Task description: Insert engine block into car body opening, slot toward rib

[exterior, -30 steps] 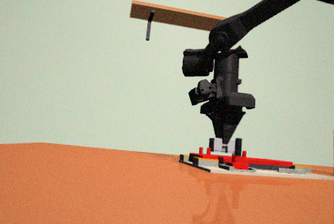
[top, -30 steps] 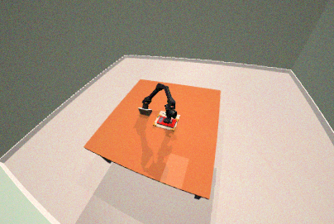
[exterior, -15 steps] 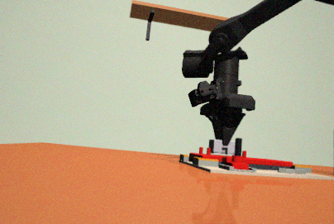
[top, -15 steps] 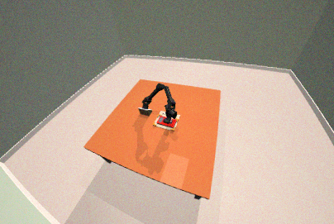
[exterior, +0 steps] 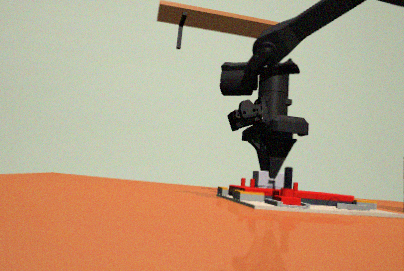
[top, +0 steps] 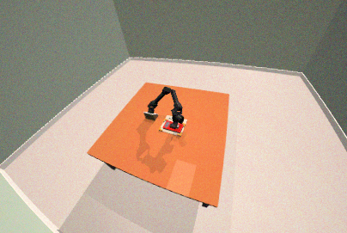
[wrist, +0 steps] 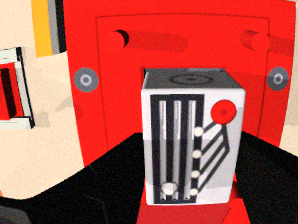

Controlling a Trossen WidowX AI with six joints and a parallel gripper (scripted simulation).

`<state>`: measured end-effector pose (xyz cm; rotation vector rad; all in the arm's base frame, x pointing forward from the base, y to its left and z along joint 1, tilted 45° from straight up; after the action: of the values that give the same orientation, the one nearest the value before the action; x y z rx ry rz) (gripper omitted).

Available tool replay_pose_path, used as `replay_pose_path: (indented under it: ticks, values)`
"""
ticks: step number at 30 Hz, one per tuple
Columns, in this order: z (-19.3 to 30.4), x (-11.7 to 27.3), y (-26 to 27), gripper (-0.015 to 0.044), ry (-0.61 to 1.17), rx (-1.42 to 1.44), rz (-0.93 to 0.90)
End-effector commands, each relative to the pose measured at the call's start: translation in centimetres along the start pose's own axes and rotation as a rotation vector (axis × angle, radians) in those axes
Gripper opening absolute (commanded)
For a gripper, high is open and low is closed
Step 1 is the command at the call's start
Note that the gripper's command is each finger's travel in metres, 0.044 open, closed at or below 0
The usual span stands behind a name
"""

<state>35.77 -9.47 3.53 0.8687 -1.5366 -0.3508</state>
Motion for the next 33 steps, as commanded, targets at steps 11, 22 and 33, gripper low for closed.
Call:
replay_pose_path:
  ticks: [11,22,33]
  values:
    - [0.01,-0.37,-0.03,0.0160,-0.003,-0.006,-0.003]
    - [0.01,-0.62,-0.03,0.0160,-0.003,-0.006,-0.003]
    - [0.00,-0.50,0.00,0.0440,0.000,0.000,0.000]
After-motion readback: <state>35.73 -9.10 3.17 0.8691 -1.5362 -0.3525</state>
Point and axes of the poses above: the point midway between the two fingers, 35 mm back from their tips, its own x axis back along the fingers, its own y axis across the jaws, z = x × y, the point moved 10 cm from there along x, back along the fingers, and after that the axes turned 15 degrees about x, right-handed, at the moved point
